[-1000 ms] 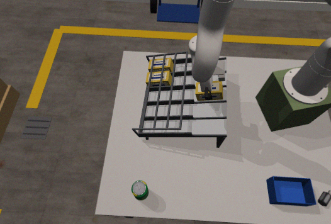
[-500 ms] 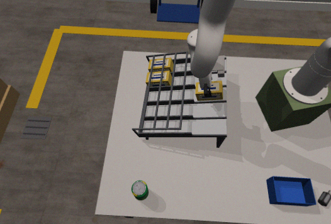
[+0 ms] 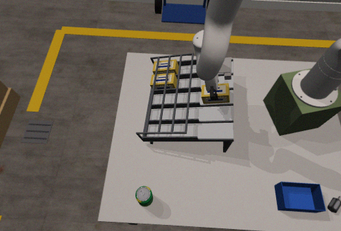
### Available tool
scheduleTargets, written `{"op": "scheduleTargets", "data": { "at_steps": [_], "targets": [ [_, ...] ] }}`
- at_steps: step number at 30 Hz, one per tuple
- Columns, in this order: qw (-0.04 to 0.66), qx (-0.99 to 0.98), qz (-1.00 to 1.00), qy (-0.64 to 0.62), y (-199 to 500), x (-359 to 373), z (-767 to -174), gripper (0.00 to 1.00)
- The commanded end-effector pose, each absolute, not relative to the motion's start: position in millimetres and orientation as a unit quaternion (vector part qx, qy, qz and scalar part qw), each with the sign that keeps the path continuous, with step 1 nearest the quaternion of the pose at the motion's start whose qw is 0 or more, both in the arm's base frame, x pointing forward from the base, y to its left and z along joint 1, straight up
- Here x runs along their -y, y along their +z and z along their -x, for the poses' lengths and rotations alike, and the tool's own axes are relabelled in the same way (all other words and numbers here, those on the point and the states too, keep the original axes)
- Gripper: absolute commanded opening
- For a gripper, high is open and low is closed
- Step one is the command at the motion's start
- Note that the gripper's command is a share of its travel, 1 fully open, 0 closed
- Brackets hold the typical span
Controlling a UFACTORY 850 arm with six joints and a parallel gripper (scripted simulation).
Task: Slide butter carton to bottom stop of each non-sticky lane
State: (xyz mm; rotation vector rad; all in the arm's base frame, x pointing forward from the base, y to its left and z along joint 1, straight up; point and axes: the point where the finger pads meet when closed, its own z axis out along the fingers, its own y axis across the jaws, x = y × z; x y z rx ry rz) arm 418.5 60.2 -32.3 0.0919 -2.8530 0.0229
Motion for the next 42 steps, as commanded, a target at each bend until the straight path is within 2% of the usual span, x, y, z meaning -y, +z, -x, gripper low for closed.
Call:
{"op": "scheduleTargets", "data": {
  "at_steps": [1,37,38,42],
  "targets": [
    [0.142,0.989,-0.032,0.008,-32,-60,-419,1.00],
    [0.142,0.989,-0.032,0.008,-32,-60,-419,1.00],
    [0.142,0.989,-0.032,0.008,-59,-59,-411,1.00],
    [0.142,0.989,-0.032,0.008,-59,-59,-411,1.00]
  ]
}}
